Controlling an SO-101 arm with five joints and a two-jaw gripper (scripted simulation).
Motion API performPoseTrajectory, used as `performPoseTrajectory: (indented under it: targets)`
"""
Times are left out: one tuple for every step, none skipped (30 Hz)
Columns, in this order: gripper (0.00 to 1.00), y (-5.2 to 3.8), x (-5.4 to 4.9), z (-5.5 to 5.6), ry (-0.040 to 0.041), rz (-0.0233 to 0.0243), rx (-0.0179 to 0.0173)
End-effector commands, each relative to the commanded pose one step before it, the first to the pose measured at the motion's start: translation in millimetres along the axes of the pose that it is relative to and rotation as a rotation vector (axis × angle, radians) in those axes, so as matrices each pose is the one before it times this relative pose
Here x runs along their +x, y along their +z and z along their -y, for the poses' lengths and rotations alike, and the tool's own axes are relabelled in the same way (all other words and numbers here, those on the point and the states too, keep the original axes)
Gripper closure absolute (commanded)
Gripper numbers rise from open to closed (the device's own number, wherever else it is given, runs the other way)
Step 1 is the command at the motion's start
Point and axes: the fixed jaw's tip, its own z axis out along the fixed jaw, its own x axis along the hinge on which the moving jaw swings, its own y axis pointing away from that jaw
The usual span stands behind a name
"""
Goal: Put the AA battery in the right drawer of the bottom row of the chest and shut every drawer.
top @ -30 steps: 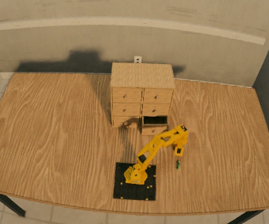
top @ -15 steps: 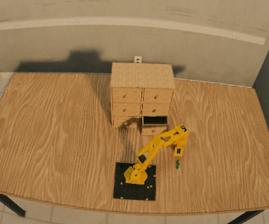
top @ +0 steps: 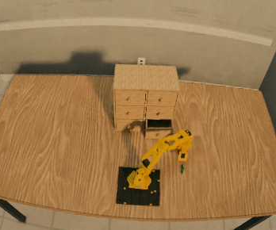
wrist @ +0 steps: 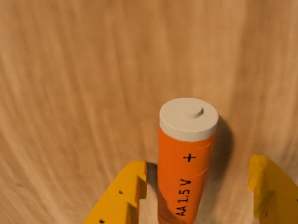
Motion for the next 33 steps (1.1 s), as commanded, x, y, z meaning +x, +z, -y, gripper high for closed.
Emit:
performPoseTrajectory:
  targets:
    - [0.79,4.246,-1.91,1.20,-0.00176,0.00545,0.00617]
    - [0.79,0.166,-0.06,0.05,0.00000,0.00000,0.00000]
    - [0.79,-0.001,0.00,0.00,0.00000,0.00000,0.00000]
    - [0.79,0.001,0.00,0.00,0.00000,0.00000,0.00000]
    - [0.79,-0.001,0.00,0.00,0.00000,0.00000,0.00000]
    - [0.79,0.001,0.00,0.00,0.00000,0.00000,0.00000]
    - [0.79,-0.001,0.00,0.00,0.00000,0.00000,0.00000]
    - [0.79,0.001,0.00,0.00,0.00000,0.00000,0.00000]
    - [0.79,-0.001,0.00,0.00,0.00000,0.00000,0.00000]
    - [0.79,0.001,0.00,0.00,0.00000,0.00000,0.00000]
    - [0.79,0.000,0.00,0.00,0.00000,0.00000,0.00000]
    - [0.79,0.000,0.00,0.00,0.00000,0.00000,0.00000]
    - [0.79,-0.001,0.00,0.00,0.00000,0.00000,0.00000]
    - [0.80,0.001,0.00,0.00,0.00000,0.00000,0.00000]
    - [0.80,-0.001,0.00,0.00,0.00000,0.00000,0.00000]
    - [0.80,0.001,0.00,0.00,0.00000,0.00000,0.00000]
    - [0.81,-0.001,0.00,0.00,0.00000,0.00000,0.00000]
    - [0.81,0.001,0.00,0.00,0.00000,0.00000,0.00000]
    - [0.82,-0.001,0.00,0.00,0.00000,0.00000,0.00000]
    - [0.82,0.001,0.00,0.00,0.00000,0.00000,0.00000]
    - [0.83,-0.001,0.00,0.00,0.00000,0.00000,0.00000]
    - [0.83,0.001,0.00,0.00,0.00000,0.00000,0.00000]
    - [0.84,-0.001,0.00,0.00,0.00000,0.00000,0.00000]
    - [0.84,0.001,0.00,0.00,0.00000,0.00000,0.00000]
    - [0.85,-0.001,0.00,0.00,0.00000,0.00000,0.00000]
    - [0.85,0.001,0.00,0.00,0.00000,0.00000,0.00000]
    - [0.86,-0.001,0.00,0.00,0.00000,0.00000,0.00000]
    - [0.86,0.000,0.00,0.00,0.00000,0.00000,0.00000]
    - [0.86,0.000,0.00,0.00,0.00000,0.00000,0.00000]
    - [0.86,0.001,0.00,0.00,0.00000,0.00000,0.00000]
    - [0.87,-0.001,0.00,0.00,0.00000,0.00000,0.00000]
    - [0.87,0.001,0.00,0.00,0.00000,0.00000,0.00000]
    - [0.88,-0.001,0.00,0.00,0.00000,0.00000,0.00000]
